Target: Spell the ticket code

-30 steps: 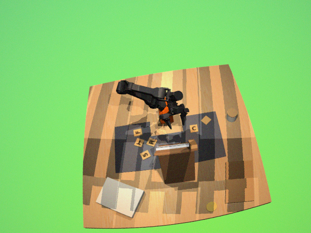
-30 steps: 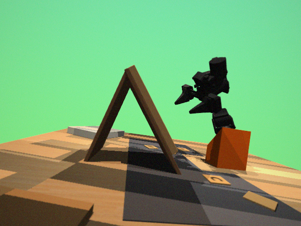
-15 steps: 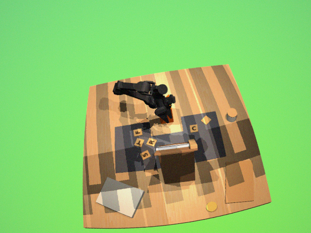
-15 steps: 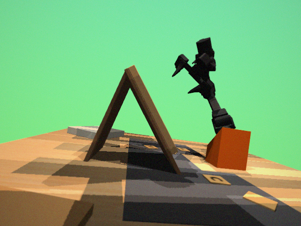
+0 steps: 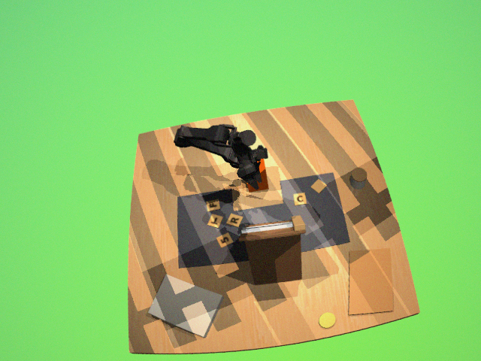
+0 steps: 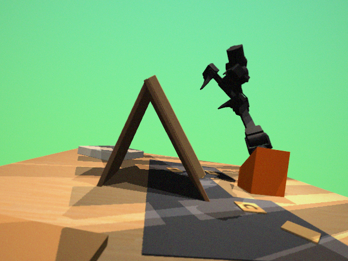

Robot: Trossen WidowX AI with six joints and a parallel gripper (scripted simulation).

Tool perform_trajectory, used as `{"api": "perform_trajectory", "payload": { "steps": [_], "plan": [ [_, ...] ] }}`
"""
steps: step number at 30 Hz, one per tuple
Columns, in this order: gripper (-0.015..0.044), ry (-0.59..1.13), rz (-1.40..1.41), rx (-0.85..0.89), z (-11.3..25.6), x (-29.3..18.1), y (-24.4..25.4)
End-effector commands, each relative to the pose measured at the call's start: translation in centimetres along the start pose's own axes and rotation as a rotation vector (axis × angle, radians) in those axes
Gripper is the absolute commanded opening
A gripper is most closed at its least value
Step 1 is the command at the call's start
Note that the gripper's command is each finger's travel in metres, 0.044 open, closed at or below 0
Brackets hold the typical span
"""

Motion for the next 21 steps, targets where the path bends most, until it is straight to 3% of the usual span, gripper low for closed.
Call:
{"api": "perform_trajectory", "payload": {
  "steps": [1,12,13,16,21],
  "plan": [
    [0.0440,-0.018,-0.015,-0.009,1.6,-1.4,-0.8],
    [0.0440,-0.018,-0.015,-0.009,1.6,-1.4,-0.8],
    [0.0414,-0.013,-0.027,-0.006,1.5,-1.5,-0.9],
    [0.0340,0.054,-0.198,0.026,-0.5,-3.5,-1.8],
    [0.0340,0.208,-0.566,0.070,-4.2,-8.3,-2.9]
  ]
}}
Point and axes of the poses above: the point midway between the two fingers, 35 mm back from their tips, its own z axis back along the fingers, its own y axis across the jaws, x = y × z, the point moved 8 cm from there along z, back along the fingers, and after that the axes turned 15 degrees about -z, right-handed, at the moved point
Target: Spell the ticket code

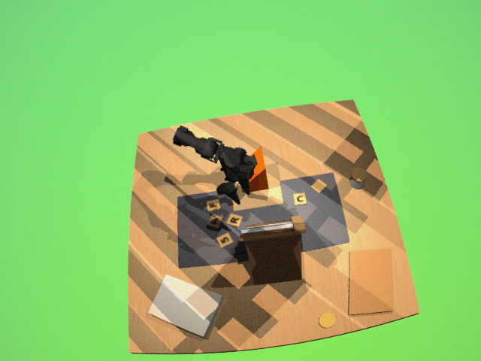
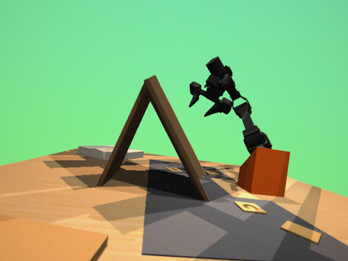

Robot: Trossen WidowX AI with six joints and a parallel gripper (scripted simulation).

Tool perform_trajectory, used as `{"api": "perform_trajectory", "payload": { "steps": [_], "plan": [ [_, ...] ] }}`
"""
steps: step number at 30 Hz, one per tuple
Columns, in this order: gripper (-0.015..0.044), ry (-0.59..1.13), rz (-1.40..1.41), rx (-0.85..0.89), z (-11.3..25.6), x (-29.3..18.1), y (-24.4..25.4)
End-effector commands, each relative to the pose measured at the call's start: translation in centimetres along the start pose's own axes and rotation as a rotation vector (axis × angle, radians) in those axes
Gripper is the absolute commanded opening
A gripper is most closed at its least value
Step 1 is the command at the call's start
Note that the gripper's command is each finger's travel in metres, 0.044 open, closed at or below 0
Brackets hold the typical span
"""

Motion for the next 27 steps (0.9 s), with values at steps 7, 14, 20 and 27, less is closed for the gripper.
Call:
{"api": "perform_trajectory", "payload": {
  "steps": [7,14,20,27],
  "plan": [
    [0.0340,0.276,-0.645,0.006,-6.2,-7.4,-3.4],
    [0.0340,0.515,-1.146,-0.092,-9.5,-14.7,-4.6],
    [0.0340,0.690,-1.497,-0.210,-10.7,-20.3,-4.2],
    [0.0340,0.695,-1.507,-0.214,-10.9,-20.1,-4.0]
  ]
}}
Point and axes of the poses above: the point midway between the two fingers, 35 mm back from their tips, its own z axis back along the fingers, its own y axis across the jaws, x = y × z, the point moved 8 cm from there along z, back along the fingers, and after that the axes turned 15 degrees about -z, right-handed, at the moved point
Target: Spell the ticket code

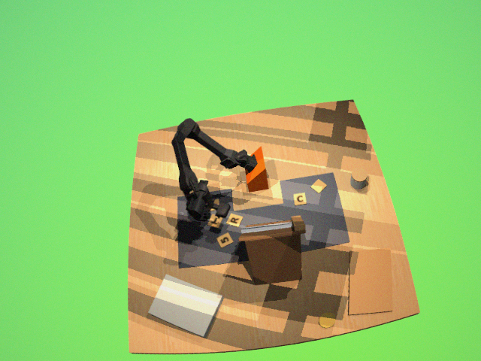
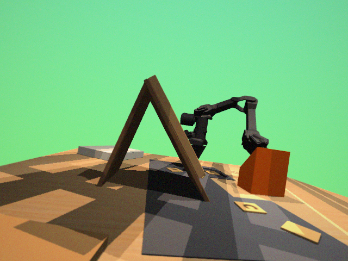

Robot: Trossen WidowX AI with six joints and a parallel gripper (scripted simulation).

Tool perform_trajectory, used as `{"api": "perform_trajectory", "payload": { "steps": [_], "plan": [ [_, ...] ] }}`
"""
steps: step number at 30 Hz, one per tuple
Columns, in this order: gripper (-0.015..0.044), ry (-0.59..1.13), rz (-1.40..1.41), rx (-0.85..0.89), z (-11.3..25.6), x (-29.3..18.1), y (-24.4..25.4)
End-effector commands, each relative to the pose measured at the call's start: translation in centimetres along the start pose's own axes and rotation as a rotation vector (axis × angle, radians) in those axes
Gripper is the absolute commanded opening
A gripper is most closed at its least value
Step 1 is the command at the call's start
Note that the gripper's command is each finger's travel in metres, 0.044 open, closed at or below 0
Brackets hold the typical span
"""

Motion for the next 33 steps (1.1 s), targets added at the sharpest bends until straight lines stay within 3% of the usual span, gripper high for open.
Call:
{"api": "perform_trajectory", "payload": {
  "steps": [1,10,33],
  "plan": [
    [0.0340,0.008,-0.013,-0.005,-0.3,-0.2,0.0],
    [0.0340,0.007,-0.013,-0.006,-3.6,-0.3,0.1],
    [0.0340,0.007,-0.013,-0.007,-4.2,-0.3,0.2]
  ]
}}
Point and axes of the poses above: the point midway between the two fingers, 35 mm back from their tips, its own z axis back along the fingers, its own y axis across the jaws, x = y × z, the point moved 8 cm from there along z, back along the fingers, and after that the axes turned 15 degrees about -z, right-handed, at the moved point
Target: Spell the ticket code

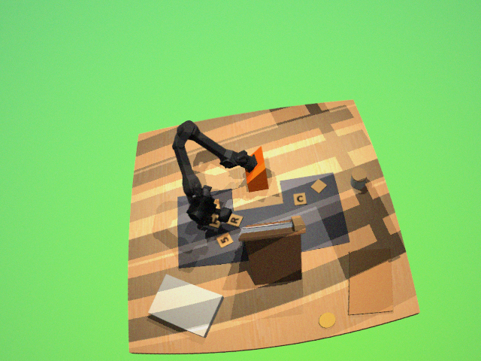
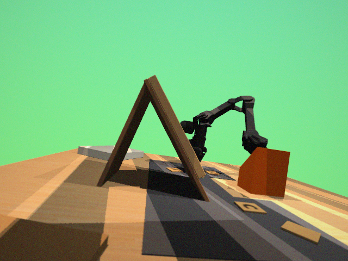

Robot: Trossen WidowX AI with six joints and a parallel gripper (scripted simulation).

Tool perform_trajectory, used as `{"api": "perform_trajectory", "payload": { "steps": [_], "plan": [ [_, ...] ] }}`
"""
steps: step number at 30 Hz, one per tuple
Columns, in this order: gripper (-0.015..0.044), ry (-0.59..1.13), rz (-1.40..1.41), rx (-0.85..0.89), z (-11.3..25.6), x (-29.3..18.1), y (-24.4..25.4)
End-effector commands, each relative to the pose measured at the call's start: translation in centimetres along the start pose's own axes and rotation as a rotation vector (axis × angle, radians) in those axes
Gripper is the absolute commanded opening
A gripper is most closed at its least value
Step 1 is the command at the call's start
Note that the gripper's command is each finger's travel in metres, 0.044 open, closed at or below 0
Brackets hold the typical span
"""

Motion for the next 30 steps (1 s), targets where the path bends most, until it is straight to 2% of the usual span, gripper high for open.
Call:
{"api": "perform_trajectory", "payload": {
  "steps": [1,8,30],
  "plan": [
    [0.0340,0.008,0.011,0.004,-0.6,-0.2,0.1],
    [0.0340,0.008,0.011,0.003,-1.6,-0.3,0.1],
    [0.0340,0.008,0.011,0.003,-1.7,-0.3,0.1]
  ]
}}
Point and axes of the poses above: the point midway between the two fingers, 35 mm back from their tips, its own z axis back along the fingers, its own y axis across the jaws, x = y × z, the point moved 8 cm from there along z, back along the fingers, and after that the axes turned 15 degrees about -z, right-handed, at the moved point
